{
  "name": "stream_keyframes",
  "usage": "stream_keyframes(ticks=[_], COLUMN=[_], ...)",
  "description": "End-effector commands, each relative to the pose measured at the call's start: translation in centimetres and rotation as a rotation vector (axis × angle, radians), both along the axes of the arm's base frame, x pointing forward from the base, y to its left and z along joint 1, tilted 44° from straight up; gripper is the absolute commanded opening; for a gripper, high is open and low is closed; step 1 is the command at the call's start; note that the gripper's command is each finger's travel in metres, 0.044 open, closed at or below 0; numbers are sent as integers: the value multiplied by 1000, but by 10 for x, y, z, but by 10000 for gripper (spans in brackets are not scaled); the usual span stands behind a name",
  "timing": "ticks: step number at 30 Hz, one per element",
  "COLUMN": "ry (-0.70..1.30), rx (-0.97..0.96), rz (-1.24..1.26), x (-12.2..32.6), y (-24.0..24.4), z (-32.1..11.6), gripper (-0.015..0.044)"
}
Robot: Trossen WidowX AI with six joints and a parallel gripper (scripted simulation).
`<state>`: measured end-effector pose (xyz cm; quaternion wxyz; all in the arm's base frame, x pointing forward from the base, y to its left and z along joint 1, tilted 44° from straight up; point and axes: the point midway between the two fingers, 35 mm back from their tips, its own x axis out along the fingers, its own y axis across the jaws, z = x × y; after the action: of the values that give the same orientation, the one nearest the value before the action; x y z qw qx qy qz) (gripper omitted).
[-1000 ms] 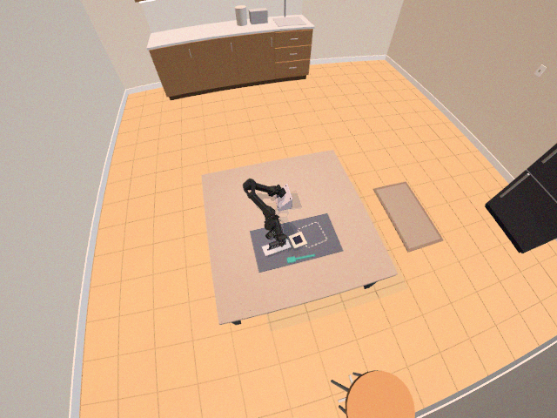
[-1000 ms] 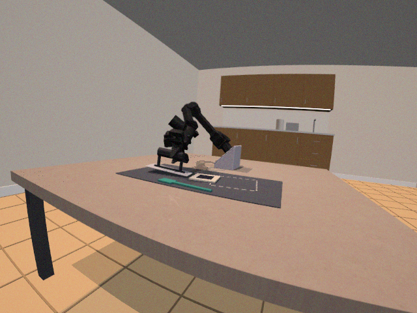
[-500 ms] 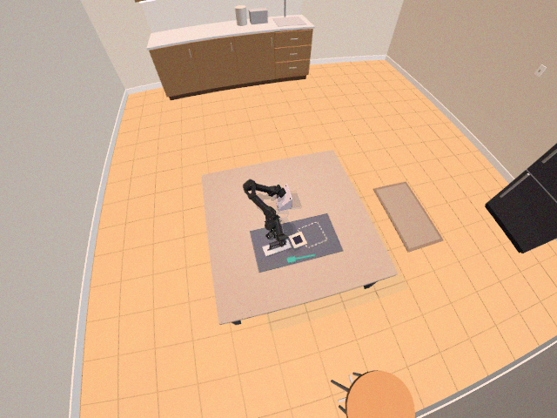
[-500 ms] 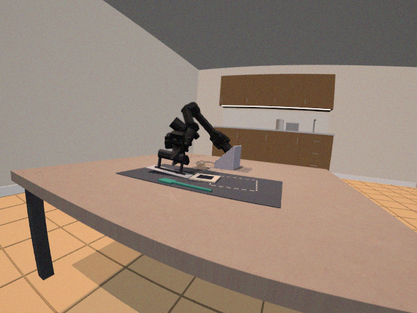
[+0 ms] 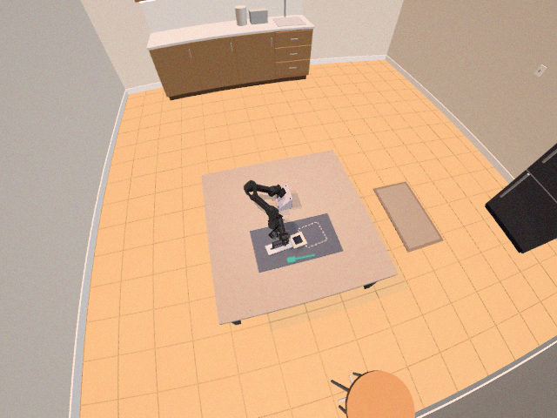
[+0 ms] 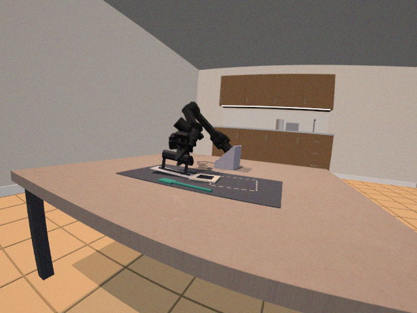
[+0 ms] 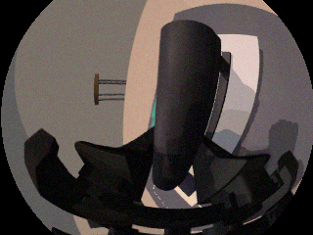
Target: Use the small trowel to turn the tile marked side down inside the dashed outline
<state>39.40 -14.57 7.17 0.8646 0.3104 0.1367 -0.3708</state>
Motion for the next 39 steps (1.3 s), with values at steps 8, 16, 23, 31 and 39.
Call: stream_keyframes(ticks=[8, 16, 23, 31, 39], ry=[9, 9, 6, 1, 1], rx=[8, 8, 44, 112, 114], rz=[17, 17, 14, 9, 9], x=[0, 0, 0, 2, 4], y=[19, 22, 22, 37, 56], z=[-17, -19, -15, -3, 1], gripper=[0, 0, 0, 0, 0])
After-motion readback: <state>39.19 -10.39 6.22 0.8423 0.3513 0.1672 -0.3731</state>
